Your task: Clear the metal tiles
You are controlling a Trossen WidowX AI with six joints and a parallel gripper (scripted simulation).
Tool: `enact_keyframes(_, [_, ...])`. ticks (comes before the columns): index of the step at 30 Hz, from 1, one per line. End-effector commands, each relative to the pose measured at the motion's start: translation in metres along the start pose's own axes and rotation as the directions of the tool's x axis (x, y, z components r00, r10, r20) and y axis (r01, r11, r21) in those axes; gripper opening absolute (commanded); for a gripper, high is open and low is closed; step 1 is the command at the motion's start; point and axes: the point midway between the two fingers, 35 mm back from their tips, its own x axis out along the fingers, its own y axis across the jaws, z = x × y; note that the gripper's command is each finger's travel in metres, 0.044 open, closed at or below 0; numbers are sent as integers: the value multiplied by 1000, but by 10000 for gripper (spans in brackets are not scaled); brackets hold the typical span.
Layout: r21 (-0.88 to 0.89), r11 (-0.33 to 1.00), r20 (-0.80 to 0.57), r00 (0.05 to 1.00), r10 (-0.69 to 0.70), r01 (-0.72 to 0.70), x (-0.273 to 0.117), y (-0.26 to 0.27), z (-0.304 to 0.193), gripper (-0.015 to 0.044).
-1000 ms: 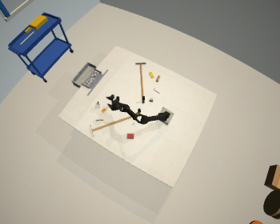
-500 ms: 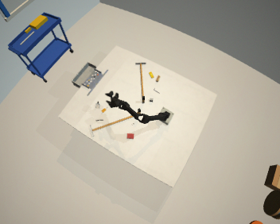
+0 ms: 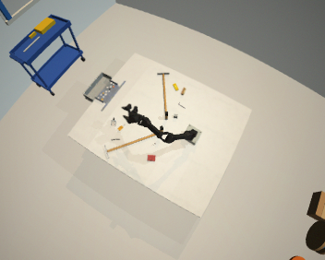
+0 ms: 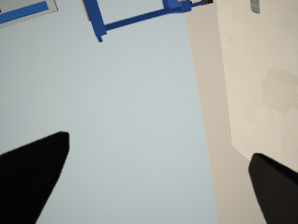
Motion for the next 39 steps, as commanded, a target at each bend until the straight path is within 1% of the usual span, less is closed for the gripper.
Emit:
enact_keyframes(1, [-51,999,14,1000,9,-8,-7,12,5,440])
enact_keyframes(9, [-217,976,97,995,31,-9,-26,42,40,440])
enact_keyframes(18, [-385,923,187,981,53,24,-54,73,78,440])
enact_keyframes(29, [-551,828,288,955,73,103,-93,105,121,440])
enact_keyframes(39, [-662,724,371,924,93,193,-135,131,159,440])
